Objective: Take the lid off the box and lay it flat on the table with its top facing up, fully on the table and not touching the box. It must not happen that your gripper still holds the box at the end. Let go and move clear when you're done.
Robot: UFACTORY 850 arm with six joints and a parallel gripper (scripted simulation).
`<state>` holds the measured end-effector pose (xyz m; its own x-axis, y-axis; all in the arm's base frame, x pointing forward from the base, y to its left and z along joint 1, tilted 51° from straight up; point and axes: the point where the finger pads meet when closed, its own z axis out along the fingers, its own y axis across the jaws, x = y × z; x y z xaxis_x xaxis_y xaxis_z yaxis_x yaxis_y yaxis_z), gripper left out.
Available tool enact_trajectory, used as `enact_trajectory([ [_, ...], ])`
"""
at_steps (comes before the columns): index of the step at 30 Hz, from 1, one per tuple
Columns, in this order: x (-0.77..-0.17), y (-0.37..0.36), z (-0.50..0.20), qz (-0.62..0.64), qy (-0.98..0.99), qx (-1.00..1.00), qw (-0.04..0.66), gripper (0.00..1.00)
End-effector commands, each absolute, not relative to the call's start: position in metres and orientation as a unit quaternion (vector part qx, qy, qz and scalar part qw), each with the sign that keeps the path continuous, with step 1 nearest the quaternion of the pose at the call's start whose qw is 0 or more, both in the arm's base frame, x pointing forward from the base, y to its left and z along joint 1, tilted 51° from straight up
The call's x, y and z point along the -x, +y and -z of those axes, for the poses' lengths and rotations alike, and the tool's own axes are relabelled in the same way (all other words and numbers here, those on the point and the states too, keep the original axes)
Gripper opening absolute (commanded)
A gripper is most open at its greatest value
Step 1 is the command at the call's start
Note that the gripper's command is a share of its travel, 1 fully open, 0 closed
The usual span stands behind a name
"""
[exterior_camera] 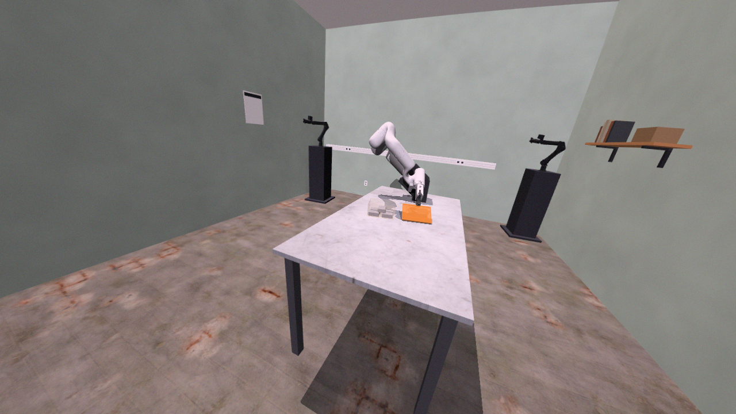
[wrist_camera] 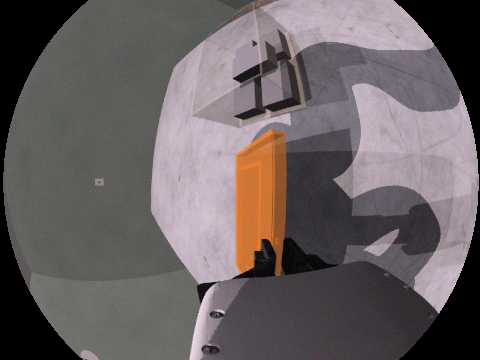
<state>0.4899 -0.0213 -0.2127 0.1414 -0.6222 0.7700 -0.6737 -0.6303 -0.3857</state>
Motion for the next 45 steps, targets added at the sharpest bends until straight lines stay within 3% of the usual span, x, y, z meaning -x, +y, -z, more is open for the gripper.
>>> enact_trajectory([
  [1,-0.485,-0.028,0.217,-0.504,-0.419,-0.755,0.010,0.00],
  [45,-0.471,-0.059,0.240,-0.555,-0.348,-0.750,-0.090,0.00],
])
